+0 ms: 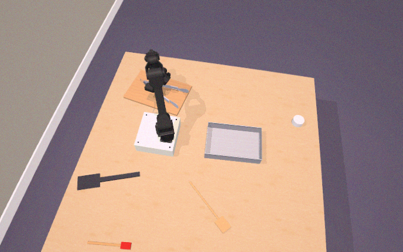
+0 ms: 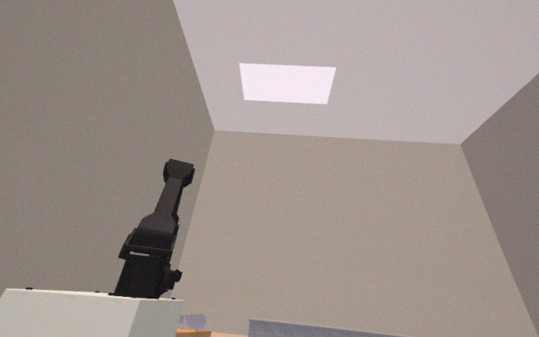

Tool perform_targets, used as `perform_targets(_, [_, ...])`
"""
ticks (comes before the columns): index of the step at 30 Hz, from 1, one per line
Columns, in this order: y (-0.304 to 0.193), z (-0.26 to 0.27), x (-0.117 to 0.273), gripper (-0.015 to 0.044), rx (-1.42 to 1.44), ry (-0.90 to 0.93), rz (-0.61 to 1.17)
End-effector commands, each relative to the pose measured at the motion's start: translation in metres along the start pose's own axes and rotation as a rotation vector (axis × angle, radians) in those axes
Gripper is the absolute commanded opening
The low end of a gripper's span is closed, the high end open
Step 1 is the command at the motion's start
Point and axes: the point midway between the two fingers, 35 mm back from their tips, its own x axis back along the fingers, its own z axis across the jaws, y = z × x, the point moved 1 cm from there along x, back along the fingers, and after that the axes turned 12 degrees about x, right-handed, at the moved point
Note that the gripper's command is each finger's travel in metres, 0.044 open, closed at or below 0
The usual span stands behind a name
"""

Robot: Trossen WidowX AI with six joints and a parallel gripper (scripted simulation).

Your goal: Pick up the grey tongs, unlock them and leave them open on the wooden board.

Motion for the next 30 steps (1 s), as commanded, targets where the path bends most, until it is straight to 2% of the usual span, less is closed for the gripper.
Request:
perform_targets(1, [0.000,0.000,0.000,0.0427,0.000,0.001,-0.003])
perform_targets(8, [-0.010,-0.019,0.016,0.0440,0.000,0.001,-0.002])
perform_targets(18, [-0.033,-0.144,0.082,0.0440,-0.003,-0.001,-0.001])
perform_targets(24, [-0.032,-0.146,0.085,0.0440,-0.002,0.000,-0.001])
perform_targets(30, [-0.032,-0.144,0.127,0.0440,0.006,0.005,0.002])
